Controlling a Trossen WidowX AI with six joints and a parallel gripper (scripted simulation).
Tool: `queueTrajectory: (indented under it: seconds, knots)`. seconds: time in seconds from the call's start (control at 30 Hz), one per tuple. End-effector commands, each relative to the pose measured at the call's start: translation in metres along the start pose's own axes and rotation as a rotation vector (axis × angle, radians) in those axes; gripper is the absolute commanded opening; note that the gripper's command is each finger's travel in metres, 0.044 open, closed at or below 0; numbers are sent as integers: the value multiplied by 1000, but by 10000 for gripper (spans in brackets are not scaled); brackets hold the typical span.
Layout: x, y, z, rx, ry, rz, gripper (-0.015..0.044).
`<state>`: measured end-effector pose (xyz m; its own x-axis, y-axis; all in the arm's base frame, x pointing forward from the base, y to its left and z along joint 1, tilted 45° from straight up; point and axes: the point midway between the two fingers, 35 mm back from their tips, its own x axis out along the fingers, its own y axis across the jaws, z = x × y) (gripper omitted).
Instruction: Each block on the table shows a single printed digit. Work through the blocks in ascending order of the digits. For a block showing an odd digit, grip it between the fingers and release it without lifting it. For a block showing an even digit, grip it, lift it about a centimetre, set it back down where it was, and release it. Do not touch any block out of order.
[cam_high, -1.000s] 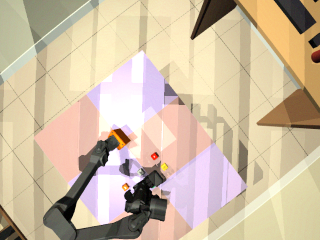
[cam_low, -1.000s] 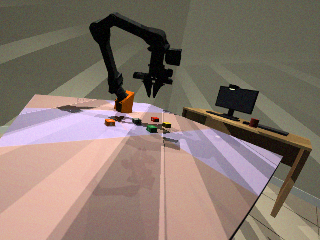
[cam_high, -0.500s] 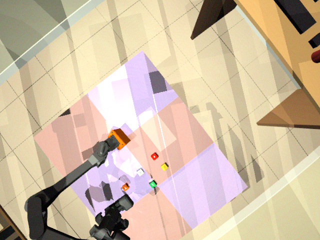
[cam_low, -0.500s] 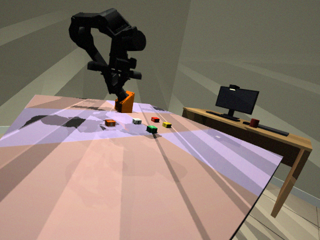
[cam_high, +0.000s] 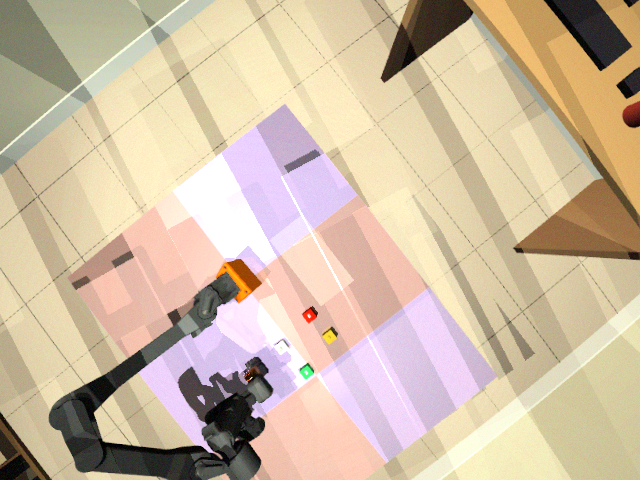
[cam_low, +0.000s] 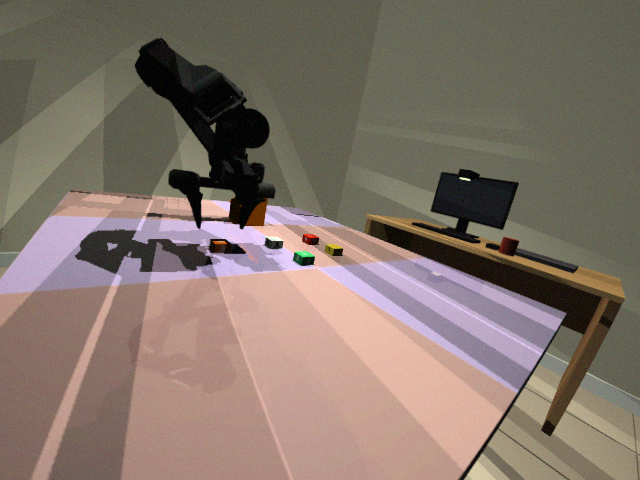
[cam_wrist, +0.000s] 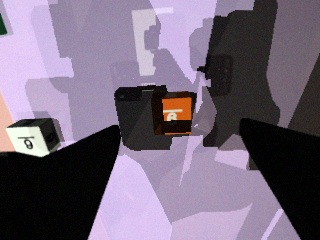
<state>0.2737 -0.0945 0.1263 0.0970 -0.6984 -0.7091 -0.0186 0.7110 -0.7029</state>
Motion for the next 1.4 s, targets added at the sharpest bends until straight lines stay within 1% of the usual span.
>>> queueTrajectory:
  seconds: [0.0, 0.73, 1.07, 1.1, 1.37]
  knots:
    - [6, 0, -1, -3, -7, -5, 400]
    - [38, -1, -1, -3, -7, -7, 400]
    - [38, -1, -1, -3, -7, -7, 138]
    - [38, -1, -1, -3, -7, -7, 120]
    - [38, -1, -1, -3, -7, -7, 120]
